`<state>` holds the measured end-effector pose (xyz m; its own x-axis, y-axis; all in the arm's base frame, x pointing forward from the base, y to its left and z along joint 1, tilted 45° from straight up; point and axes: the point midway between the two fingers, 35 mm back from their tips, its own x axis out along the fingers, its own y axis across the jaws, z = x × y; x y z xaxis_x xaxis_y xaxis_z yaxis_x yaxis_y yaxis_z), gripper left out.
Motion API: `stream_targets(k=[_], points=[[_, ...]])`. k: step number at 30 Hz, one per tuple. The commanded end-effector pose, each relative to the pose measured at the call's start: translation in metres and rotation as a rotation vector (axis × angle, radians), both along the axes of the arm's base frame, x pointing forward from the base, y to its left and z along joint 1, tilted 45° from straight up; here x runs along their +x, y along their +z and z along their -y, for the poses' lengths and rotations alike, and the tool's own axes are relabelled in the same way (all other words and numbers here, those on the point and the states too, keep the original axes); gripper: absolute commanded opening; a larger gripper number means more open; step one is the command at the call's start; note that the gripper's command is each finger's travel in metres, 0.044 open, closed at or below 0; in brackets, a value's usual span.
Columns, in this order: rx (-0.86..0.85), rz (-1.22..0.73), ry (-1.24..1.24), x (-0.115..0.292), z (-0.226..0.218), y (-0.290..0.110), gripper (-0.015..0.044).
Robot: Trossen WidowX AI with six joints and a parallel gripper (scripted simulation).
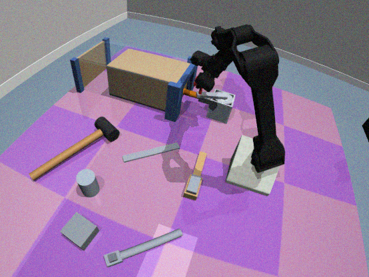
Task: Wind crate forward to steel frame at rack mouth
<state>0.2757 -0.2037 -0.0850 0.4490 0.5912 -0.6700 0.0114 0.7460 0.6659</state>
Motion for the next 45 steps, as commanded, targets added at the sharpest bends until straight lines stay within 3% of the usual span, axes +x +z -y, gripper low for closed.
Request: stream_targets(k=[1,45], points=[[0.032,-0.020,-0.005,-0.008,-0.011,0.006,0.0000],[0.034,-0.024,-0.006,-0.052,-0.037,0.029,0.0000]])
